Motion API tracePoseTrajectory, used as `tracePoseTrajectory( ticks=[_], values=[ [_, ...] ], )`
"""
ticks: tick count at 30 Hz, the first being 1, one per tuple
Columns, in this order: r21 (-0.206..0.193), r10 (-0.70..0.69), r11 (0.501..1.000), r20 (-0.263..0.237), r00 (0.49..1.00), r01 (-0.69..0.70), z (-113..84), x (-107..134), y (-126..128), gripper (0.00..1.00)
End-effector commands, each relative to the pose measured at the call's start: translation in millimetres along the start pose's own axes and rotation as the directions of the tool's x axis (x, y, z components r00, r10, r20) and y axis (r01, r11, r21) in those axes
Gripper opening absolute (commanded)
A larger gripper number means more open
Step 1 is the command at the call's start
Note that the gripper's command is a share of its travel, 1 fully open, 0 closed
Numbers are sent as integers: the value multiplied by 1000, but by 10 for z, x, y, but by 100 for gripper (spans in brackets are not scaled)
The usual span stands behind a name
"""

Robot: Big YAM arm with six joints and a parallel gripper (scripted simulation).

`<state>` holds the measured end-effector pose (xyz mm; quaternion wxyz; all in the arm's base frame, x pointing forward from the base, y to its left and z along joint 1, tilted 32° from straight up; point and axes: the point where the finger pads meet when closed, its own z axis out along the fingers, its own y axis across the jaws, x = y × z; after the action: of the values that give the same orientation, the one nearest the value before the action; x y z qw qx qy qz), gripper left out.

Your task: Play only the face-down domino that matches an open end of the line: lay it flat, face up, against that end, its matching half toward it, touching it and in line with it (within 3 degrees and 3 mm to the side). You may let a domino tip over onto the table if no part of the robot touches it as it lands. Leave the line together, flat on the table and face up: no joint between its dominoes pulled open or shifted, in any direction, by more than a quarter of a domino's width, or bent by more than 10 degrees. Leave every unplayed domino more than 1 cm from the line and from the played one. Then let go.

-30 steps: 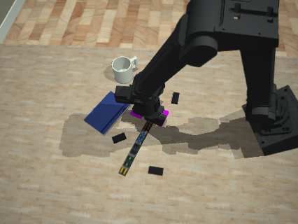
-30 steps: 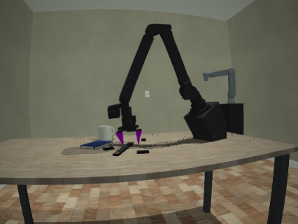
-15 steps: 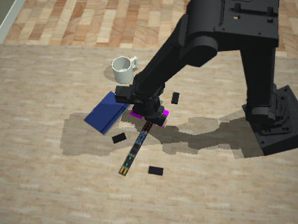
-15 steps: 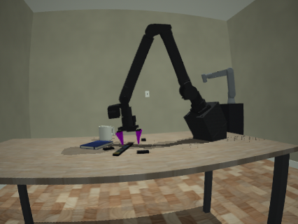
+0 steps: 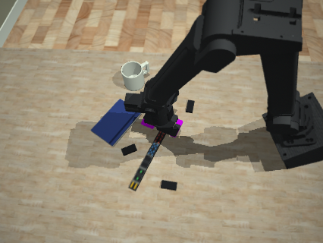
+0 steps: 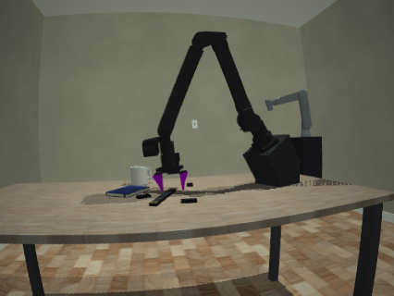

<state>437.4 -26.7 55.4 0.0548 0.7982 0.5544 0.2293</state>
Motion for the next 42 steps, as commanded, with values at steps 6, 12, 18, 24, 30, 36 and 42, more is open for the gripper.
tracePoseTrajectory(
  ticks=[6, 12, 18, 24, 30, 36, 42],
  values=[
    [-40, -14, 999, -1, 1000, 14, 26, 19, 193, 93],
    [-11, -2, 1000, -2, 1000, 2, -35, 7, 42, 93],
    [-28, -10, 1000, -1, 1000, 10, -130, 12, 124, 93],
    [-36, -14, 999, -1, 1000, 14, -177, 14, 165, 93],
    [-10, -5, 1000, 0, 1000, 5, -112, 7, 37, 93],
    [-31, -10, 999, -2, 1000, 10, -264, 9, 124, 93],
    [-39, -12, 999, -2, 1000, 12, -314, 9, 153, 93]
  ],
)
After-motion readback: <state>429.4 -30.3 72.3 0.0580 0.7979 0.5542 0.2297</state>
